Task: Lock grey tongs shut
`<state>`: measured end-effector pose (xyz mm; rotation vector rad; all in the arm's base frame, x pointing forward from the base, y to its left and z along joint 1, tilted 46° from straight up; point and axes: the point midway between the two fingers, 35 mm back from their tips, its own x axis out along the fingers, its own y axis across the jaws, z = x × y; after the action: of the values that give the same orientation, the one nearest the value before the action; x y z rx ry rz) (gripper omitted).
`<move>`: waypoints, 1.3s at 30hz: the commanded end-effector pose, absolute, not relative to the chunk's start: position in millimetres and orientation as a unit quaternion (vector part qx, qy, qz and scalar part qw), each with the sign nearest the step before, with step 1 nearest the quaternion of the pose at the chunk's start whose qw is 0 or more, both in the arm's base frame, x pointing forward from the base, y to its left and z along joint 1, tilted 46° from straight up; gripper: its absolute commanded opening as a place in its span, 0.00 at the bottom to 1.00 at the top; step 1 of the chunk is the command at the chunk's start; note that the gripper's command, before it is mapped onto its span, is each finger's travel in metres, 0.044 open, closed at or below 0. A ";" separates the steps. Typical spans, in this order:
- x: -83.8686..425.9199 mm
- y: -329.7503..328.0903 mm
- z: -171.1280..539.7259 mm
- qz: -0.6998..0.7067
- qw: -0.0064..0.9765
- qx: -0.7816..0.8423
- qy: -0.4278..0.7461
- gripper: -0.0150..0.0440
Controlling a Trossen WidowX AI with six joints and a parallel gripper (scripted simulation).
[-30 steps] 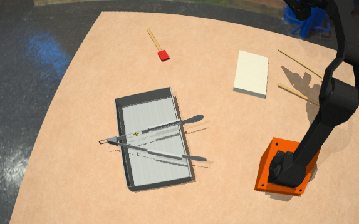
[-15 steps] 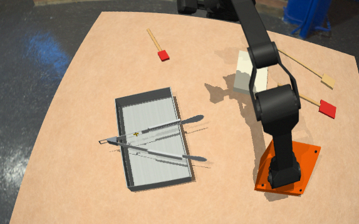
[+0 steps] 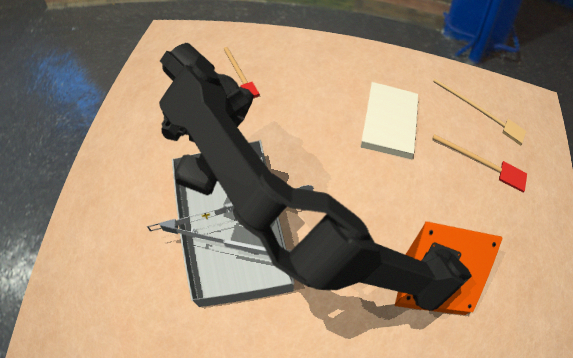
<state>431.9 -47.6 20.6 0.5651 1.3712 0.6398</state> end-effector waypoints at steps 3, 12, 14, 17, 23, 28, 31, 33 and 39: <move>419.8 28.5 43.2 0.421 0.662 0.125 0.607 1.00; 418.2 31.3 44.2 0.426 0.660 0.120 0.607 1.00; 414.8 32.0 45.3 0.426 0.660 0.120 0.607 1.00; 411.5 32.7 46.4 0.426 0.660 0.121 0.607 1.00; 411.5 33.3 45.8 0.426 0.660 0.121 0.607 1.00; 411.8 37.7 41.1 0.426 0.660 0.120 0.607 1.00; 412.0 41.2 37.5 0.425 0.661 0.120 0.607 1.00; 412.0 43.5 35.2 0.425 0.661 0.120 0.607 1.00; 411.9 50.4 28.1 0.425 0.661 0.120 0.607 1.00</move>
<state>411.9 47.8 30.3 0.2638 1.3735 0.9654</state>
